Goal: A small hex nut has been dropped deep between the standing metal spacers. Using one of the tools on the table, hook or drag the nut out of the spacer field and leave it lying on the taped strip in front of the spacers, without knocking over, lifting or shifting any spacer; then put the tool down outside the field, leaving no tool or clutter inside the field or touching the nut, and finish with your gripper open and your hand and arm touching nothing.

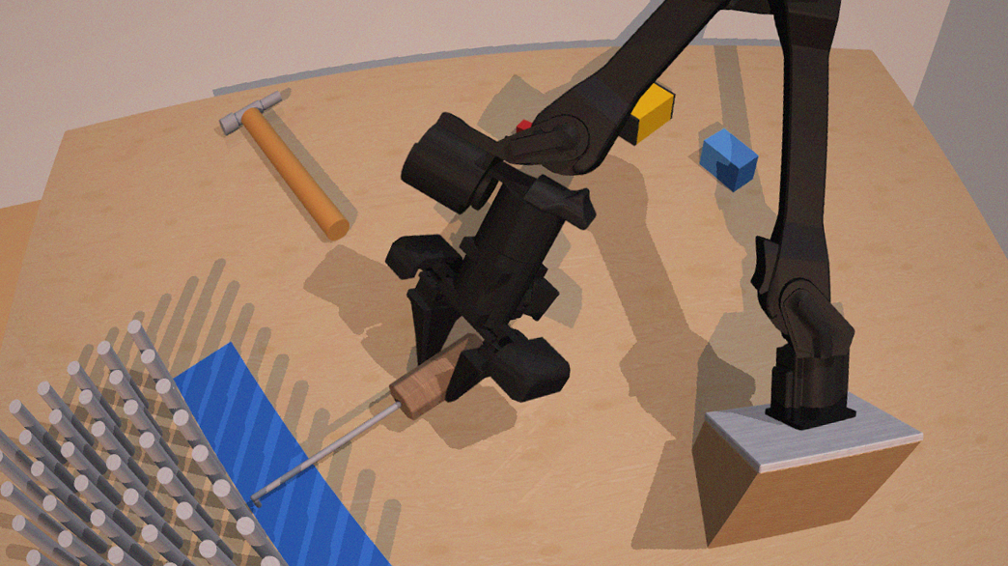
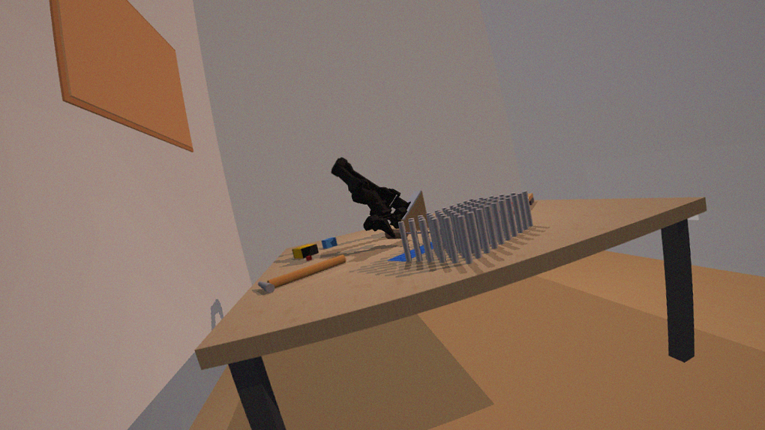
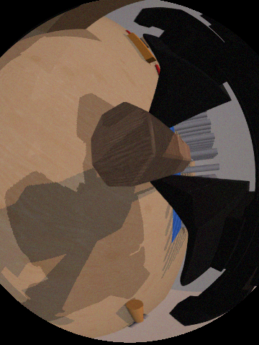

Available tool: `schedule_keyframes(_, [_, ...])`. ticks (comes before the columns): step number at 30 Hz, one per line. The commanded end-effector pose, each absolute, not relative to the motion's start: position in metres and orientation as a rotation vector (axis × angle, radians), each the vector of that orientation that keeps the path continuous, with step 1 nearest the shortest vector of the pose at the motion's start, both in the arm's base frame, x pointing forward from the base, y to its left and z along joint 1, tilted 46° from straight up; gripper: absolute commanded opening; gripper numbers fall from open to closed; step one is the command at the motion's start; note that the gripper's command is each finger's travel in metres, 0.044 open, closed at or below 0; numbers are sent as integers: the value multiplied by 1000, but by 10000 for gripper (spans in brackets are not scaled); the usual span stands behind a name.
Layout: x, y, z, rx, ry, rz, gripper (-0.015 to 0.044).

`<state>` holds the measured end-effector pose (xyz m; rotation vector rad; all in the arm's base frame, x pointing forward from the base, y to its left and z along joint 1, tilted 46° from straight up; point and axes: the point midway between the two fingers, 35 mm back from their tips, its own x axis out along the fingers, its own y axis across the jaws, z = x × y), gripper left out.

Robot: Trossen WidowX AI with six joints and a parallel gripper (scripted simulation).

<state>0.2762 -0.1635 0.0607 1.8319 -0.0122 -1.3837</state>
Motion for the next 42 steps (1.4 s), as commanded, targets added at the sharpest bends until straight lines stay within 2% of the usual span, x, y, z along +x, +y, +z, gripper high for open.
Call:
schedule_keyframes(1, [281, -163, 61, 1840, -15, -1373, 0])
schedule_keyframes(42, [303, -159, 53, 1844, -20, -1372, 0])
